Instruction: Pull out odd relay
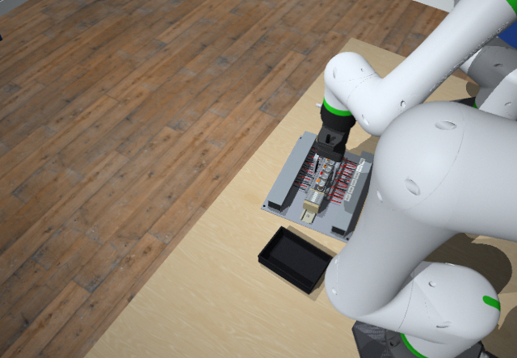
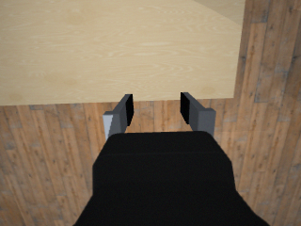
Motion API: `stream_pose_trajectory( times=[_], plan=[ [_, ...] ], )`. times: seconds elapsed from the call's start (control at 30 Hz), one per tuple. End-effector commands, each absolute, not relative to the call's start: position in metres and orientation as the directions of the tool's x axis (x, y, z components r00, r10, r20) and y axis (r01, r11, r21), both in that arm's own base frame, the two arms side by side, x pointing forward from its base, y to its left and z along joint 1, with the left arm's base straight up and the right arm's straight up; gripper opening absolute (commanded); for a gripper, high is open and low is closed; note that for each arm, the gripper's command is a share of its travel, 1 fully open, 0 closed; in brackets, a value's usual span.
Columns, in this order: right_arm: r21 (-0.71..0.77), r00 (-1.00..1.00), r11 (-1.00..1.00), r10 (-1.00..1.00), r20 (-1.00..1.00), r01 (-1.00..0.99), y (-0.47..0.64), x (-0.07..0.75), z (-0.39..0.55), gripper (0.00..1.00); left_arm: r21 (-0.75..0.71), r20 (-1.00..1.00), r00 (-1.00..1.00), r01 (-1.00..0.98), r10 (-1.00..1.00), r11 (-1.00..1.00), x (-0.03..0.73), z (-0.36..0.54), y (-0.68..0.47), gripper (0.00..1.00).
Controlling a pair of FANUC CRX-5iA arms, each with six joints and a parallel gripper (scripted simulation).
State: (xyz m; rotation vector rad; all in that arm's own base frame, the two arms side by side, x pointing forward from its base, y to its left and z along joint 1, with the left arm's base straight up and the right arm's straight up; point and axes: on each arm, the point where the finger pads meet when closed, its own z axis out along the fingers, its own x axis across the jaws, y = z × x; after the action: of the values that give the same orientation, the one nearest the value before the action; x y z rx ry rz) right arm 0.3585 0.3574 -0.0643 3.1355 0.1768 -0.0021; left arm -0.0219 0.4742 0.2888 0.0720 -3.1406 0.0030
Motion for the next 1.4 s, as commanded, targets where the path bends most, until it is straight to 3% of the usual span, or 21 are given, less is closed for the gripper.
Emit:
stream_pose_trajectory(
  times=[0.0, 1.37],
  plan=[
    [0.0, 0.994, -0.994, 0.113, 0.0, 0.113, 0.358, 0.359, -0.065, 0.98, 0.0, 0.0, -0.999, -0.046, -0.046, 0.999, -0.022, 0.29, 0.474, 1.0],
    [0.0, 0.994, -0.994, 0.113, 0.0, 0.113, 0.358, 0.359, -0.093, 0.98, 0.0, 0.0, -0.999, -0.046, -0.046, 0.999, -0.022, 0.29, 0.474, 1.0]
  ],
)
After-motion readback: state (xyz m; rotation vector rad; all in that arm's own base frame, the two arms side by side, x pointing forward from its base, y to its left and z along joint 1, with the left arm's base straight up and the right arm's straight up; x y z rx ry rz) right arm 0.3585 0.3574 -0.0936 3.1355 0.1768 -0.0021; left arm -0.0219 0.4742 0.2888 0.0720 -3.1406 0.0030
